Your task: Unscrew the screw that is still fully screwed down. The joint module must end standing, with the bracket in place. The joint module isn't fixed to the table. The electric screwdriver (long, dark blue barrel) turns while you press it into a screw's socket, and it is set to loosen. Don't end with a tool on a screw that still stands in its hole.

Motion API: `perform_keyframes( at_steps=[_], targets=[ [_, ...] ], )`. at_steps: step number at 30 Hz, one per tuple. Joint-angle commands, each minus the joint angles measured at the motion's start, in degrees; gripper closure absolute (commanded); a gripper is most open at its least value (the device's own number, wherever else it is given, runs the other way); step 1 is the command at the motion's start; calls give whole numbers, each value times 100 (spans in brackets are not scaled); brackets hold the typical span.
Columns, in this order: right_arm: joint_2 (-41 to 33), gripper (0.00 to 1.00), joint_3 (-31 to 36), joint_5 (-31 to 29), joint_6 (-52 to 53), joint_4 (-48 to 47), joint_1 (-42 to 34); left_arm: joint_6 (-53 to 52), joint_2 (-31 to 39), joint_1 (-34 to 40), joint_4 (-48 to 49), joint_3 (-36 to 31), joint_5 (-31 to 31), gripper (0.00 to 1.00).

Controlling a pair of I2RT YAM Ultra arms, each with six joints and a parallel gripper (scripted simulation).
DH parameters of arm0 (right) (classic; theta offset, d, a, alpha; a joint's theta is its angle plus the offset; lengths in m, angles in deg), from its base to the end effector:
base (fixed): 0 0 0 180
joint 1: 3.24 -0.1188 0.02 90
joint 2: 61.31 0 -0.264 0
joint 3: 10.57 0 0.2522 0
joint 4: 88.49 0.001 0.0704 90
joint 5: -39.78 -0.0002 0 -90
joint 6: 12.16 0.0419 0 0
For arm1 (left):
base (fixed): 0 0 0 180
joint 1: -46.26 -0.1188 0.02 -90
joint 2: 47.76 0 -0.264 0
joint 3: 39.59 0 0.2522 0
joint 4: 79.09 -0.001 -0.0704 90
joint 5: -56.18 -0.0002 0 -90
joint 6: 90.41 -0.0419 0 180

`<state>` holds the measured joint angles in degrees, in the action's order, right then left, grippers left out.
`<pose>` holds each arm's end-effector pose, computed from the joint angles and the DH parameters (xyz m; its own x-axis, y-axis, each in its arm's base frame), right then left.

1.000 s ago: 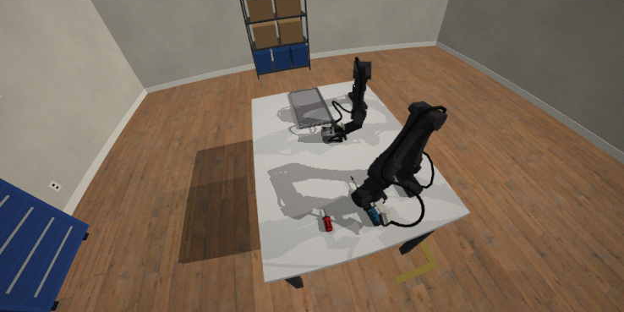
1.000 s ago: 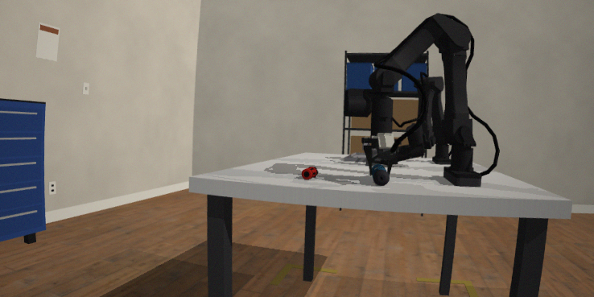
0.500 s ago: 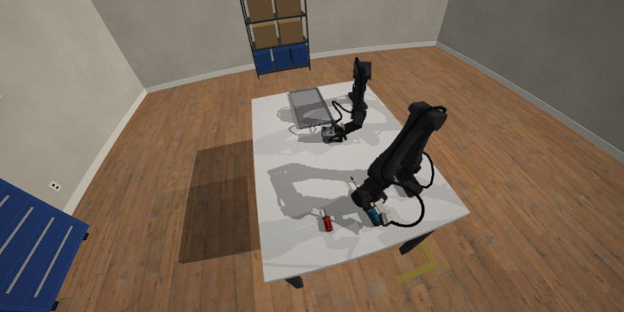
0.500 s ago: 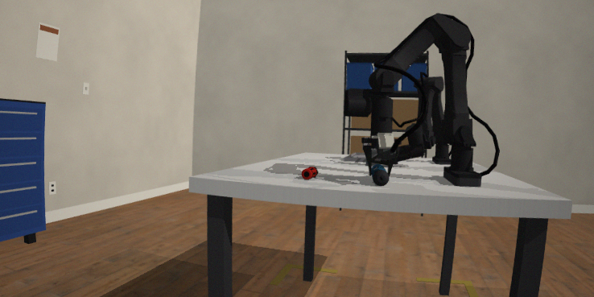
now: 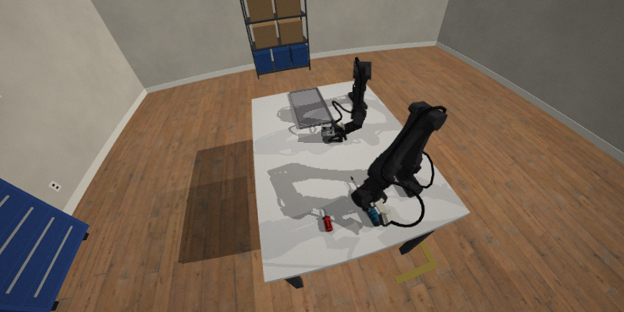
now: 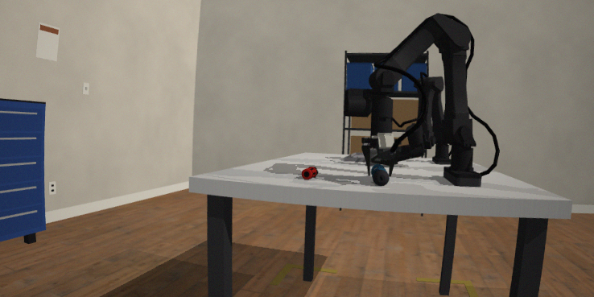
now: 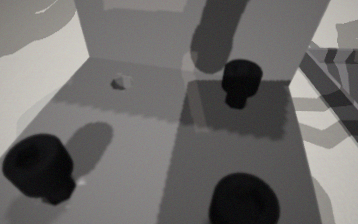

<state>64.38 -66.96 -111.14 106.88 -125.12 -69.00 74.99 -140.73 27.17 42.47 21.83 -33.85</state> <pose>0.1718 0.2949 0.0481 -0.2623 -0.0078 -0.9650 -0.0158 0.9999 -0.0038 0.2344 0.0822 0.1382 0.0783 -0.9969 0.0005 -0.9969 -0.0783 -0.0003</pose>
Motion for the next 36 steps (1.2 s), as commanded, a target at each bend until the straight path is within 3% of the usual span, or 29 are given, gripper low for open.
perform_keyframes(
  at_steps=[1,3,4,36],
  targets=[
    [-45,41,-13,-29,6,-6,1,-5,41,15,3,18,8,43],
    [-45,41,-13,-29,6,-6,1,-5,41,15,3,18,8,43],
    [-45,41,-13,-29,6,-6,1,-5,41,15,3,18,8,35],
    [-45,41,-13,-29,6,-6,1,-5,41,15,3,18,8,35]
  ],
)
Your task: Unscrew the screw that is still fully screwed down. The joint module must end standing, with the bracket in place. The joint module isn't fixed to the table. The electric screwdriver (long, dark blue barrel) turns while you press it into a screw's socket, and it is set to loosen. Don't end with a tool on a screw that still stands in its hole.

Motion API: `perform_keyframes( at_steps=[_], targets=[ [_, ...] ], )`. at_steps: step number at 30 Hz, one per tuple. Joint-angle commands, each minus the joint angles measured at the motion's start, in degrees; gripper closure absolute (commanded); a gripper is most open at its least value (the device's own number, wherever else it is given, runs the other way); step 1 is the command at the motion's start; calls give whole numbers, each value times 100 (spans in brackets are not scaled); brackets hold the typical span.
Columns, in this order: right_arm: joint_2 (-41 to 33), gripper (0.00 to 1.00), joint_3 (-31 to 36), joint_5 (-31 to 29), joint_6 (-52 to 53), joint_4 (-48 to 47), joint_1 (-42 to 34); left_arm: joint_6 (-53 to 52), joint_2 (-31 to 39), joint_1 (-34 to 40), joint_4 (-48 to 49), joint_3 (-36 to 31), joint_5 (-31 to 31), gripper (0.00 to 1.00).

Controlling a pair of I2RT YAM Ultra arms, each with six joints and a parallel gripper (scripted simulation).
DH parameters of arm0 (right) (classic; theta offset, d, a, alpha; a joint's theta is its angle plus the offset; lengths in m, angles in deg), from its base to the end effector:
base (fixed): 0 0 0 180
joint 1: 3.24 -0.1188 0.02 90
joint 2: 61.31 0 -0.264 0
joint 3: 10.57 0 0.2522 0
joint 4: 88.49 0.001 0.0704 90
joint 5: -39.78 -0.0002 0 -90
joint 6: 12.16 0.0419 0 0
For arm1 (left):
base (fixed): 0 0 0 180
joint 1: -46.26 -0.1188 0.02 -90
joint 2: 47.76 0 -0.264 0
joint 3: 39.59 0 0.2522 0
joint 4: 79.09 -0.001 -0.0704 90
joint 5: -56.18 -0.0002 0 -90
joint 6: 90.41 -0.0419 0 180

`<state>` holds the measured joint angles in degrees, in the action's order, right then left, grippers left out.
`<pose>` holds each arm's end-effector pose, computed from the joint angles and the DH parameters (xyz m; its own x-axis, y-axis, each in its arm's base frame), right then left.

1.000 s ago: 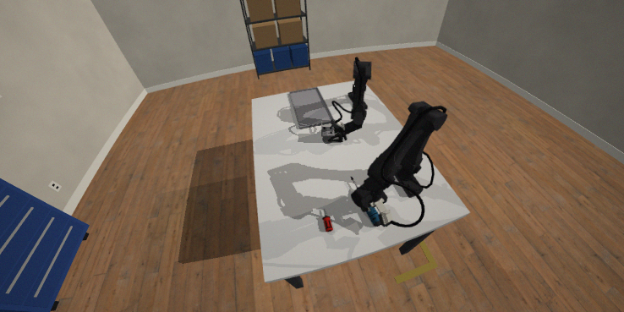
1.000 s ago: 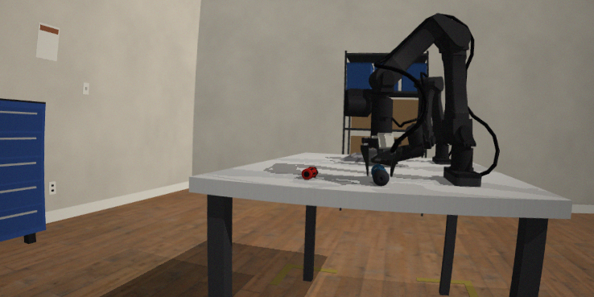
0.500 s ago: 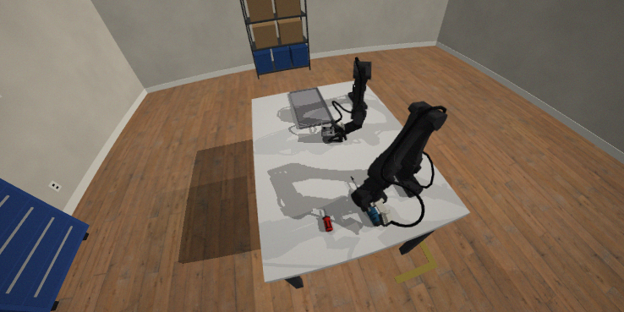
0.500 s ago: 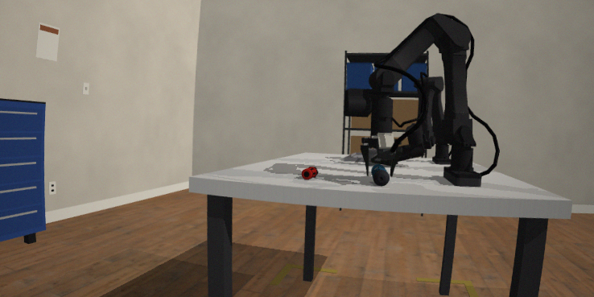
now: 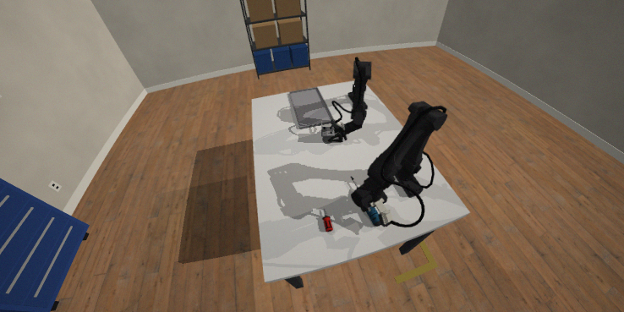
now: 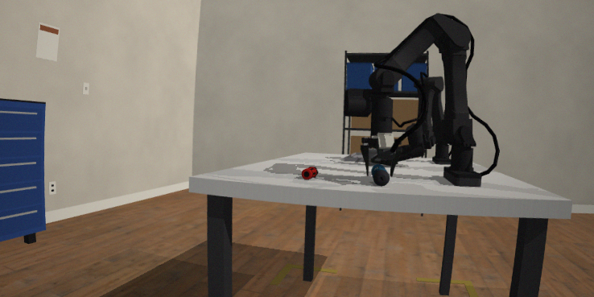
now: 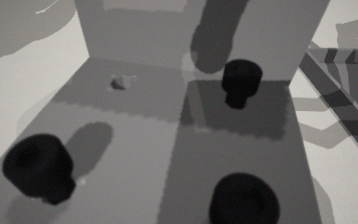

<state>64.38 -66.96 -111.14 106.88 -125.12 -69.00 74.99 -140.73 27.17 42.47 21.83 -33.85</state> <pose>0.1718 0.2949 0.0481 -0.2623 -0.0078 -0.9650 -0.0158 0.9999 -0.0038 0.2344 0.0822 0.1382 0.0783 -0.9969 0.0005 -0.9969 -0.0783 -0.0003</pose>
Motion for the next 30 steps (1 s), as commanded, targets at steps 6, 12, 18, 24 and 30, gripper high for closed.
perform_keyframes(
  at_steps=[6,12,18,24,30],
  targets=[
    [-45,41,-13,-29,6,-6,1,-28,268,50,-320,263,23,35],
    [-45,41,-13,-29,6,-6,1,-44,406,30,-634,442,24,35],
    [-45,41,-13,-29,6,-6,1,-47,347,27,-706,486,24,35],
    [-45,41,-13,-29,6,-6,1,-57,543,5,-1005,667,19,35],
    [-45,41,-13,-29,6,-6,1,-61,645,-14,-1312,874,19,35]
  ],
)
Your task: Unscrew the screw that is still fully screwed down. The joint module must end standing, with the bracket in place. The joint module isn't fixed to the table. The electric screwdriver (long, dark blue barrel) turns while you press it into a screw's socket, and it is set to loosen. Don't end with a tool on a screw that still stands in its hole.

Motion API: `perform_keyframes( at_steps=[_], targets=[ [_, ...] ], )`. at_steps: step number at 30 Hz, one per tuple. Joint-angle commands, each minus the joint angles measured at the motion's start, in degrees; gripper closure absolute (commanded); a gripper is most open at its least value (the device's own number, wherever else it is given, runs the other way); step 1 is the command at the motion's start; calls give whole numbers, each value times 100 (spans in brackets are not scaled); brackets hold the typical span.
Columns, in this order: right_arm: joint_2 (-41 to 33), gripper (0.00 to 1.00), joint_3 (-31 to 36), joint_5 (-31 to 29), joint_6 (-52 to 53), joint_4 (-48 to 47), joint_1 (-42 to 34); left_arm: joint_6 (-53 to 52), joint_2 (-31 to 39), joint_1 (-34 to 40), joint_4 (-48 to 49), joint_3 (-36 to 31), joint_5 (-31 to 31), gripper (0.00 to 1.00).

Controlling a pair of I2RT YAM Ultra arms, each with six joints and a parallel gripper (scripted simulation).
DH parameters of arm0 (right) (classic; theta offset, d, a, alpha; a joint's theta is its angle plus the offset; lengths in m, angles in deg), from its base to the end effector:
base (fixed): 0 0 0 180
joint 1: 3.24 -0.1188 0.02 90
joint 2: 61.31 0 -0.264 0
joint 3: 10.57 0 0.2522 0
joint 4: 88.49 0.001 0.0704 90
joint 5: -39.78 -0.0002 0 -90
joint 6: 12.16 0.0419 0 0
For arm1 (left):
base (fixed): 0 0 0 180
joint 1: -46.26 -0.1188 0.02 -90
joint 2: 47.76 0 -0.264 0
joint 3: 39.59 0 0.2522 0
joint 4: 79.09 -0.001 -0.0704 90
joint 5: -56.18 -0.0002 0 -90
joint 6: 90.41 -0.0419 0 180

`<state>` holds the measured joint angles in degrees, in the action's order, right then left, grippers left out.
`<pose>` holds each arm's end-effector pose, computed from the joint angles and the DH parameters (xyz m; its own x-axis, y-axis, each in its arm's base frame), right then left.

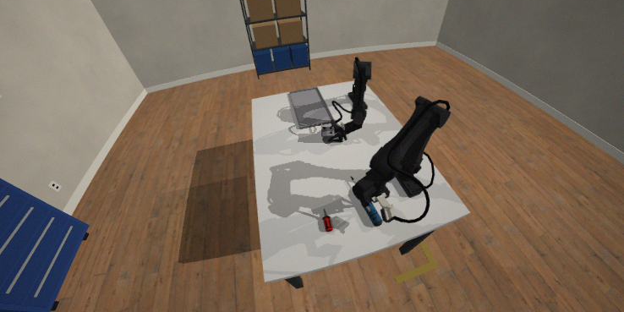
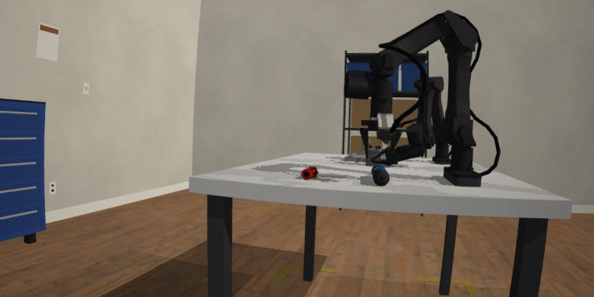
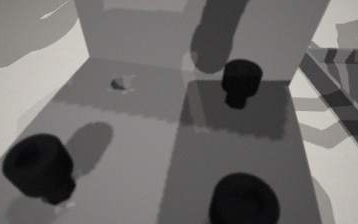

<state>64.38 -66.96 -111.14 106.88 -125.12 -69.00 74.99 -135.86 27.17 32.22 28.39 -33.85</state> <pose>0.1718 0.2949 0.0481 -0.2623 -0.0078 -0.9650 -0.0158 0.9999 -0.0038 0.2361 0.0827 0.1836 0.0783 -0.9969 -0.0047 -0.9967 -0.0782 -0.0202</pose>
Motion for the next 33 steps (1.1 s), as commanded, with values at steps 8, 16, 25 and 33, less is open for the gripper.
perform_keyframes(
  at_steps=[8,16,25,33],
  targets=[
    [-45,41,-13,-29,6,-6,1,-62,138,-18,-350,263,18,35],
    [-45,41,-13,-29,6,-6,1,-63,205,-25,-462,338,19,35],
    [-45,32,-13,-29,6,-6,1,-24,101,-7,-413,241,5,35],
    [-45,32,-13,-29,6,-6,1,-24,101,-7,-413,241,5,35]
  ],
)
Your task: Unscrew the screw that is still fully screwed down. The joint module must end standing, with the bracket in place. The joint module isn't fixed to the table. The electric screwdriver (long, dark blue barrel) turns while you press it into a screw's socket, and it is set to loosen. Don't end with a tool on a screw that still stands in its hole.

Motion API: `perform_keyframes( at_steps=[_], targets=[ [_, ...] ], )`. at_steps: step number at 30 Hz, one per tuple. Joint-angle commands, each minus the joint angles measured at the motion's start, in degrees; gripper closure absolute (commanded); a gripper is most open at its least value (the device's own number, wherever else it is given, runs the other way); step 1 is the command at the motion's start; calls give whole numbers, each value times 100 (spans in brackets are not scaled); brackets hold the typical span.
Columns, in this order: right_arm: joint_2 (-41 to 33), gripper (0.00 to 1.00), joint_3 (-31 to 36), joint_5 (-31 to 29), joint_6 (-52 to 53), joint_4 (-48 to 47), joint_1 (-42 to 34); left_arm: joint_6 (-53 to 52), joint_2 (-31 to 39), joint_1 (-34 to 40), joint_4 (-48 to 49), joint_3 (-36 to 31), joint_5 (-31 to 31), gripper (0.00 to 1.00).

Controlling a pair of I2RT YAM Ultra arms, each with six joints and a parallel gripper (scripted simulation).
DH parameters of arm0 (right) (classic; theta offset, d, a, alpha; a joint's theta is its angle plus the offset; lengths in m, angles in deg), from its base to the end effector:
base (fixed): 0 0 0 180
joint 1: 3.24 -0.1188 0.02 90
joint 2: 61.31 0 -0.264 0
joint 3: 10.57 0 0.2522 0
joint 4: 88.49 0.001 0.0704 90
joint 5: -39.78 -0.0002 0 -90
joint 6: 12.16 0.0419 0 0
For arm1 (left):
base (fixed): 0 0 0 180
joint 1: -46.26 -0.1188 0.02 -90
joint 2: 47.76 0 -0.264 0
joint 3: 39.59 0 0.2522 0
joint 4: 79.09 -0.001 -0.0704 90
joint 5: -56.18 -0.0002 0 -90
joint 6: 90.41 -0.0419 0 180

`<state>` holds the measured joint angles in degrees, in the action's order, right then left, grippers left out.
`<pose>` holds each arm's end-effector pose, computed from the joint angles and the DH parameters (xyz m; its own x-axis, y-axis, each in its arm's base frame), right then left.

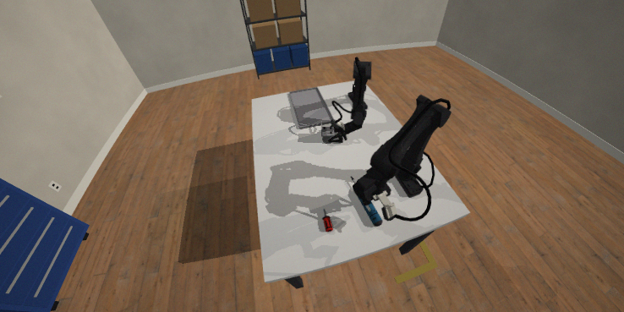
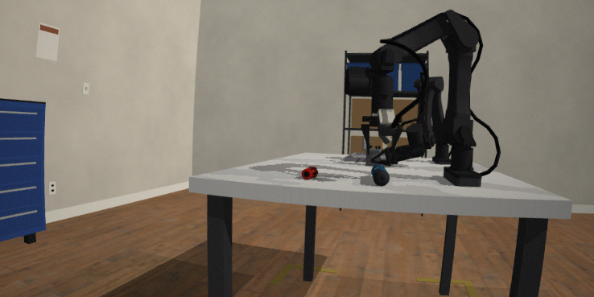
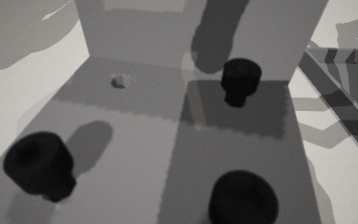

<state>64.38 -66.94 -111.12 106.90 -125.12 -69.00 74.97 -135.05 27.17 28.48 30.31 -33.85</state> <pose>0.1718 0.2948 0.0481 -0.2626 -0.0078 -0.9649 -0.0160 0.9999 -0.0037 0.2344 0.0821 0.1948 0.0779 -0.9970 -0.0003 -0.9970 -0.0779 -0.0032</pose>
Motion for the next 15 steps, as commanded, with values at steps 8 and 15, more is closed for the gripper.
perform_keyframes(
  at_steps=[8,15],
  targets=[
    [-45,23,-15,-31,4,-6,1,-22,20,-7,-39,48,5,35],
    [-45,23,-15,-31,4,-6,1,-22,20,-7,-39,48,5,35]
  ],
)
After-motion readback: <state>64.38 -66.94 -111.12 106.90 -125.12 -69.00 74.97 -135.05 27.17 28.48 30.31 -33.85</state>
